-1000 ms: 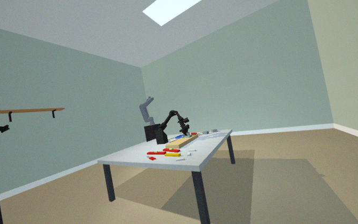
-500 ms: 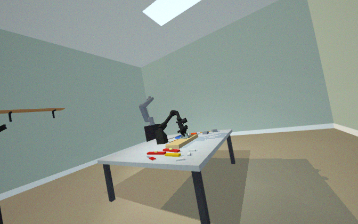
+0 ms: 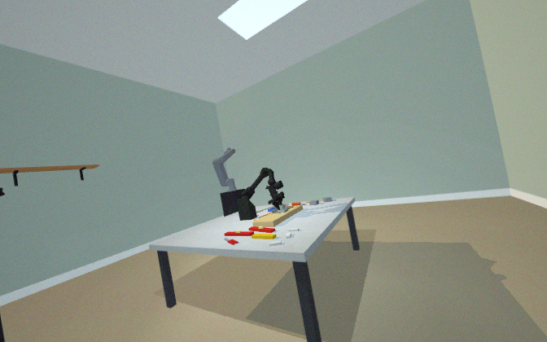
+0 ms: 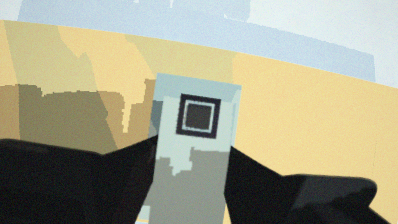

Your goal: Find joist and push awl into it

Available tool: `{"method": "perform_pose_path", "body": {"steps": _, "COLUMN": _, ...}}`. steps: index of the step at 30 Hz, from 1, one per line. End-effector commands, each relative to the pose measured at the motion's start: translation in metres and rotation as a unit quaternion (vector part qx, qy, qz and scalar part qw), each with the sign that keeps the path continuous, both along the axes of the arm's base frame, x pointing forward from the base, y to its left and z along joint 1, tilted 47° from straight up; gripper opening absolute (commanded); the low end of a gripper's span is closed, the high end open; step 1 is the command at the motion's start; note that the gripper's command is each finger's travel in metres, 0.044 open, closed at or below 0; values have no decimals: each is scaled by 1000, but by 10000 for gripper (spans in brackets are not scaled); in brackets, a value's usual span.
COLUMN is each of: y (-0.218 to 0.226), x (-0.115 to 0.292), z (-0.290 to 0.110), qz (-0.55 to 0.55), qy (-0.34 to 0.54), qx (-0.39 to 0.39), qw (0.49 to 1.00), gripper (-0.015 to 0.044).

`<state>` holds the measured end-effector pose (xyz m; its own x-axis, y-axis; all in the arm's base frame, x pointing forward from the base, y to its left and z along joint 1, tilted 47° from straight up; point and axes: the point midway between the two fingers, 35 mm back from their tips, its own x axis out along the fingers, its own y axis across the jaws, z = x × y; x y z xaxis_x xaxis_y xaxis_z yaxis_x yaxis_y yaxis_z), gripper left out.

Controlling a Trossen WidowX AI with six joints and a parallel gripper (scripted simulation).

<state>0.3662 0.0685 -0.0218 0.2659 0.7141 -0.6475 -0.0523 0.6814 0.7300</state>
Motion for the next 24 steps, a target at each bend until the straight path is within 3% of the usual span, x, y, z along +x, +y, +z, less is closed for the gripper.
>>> {"method": "perform_pose_path", "body": {"steps": 1, "y": -11, "x": 0, "z": -11, "qz": -1, "qy": 1, "qx": -1, "qw": 1000, "gripper": 0}}
{"method": "perform_pose_path", "body": {"steps": 24, "y": -61, "x": 4, "z": -63, "qz": -1, "qy": 0, "qx": -3, "qw": 1000, "gripper": 0}}
